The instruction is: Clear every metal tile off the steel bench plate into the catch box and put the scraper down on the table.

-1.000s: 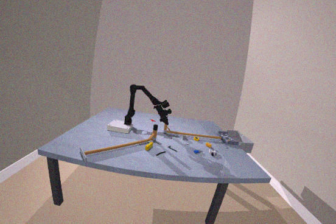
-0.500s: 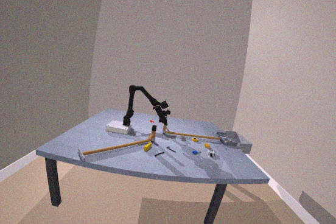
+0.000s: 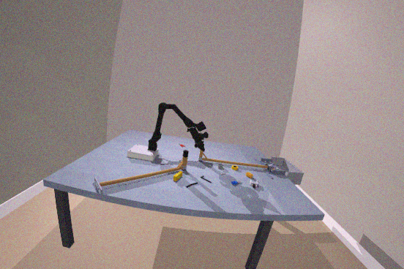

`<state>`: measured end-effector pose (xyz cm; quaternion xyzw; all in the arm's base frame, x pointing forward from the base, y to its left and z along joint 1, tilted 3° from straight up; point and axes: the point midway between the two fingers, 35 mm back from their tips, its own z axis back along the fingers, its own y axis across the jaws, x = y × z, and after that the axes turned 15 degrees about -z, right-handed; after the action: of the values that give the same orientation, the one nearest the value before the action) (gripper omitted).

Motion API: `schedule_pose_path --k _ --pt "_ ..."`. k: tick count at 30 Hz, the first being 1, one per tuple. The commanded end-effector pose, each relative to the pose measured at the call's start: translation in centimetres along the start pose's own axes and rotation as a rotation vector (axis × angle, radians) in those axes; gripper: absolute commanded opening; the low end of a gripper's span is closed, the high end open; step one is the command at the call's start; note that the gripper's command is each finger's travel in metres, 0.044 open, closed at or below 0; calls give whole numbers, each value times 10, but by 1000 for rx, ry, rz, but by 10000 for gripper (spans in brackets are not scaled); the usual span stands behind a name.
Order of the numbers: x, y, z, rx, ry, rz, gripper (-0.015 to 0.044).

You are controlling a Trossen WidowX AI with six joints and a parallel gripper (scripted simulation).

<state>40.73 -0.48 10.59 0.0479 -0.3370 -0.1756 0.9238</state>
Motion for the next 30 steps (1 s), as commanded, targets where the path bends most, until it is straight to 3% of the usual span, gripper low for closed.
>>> schedule_pose_path --k 1,30 --pt "13 3 -4 6 -17 6 0" --pt "47 16 -24 7 -21 6 0"
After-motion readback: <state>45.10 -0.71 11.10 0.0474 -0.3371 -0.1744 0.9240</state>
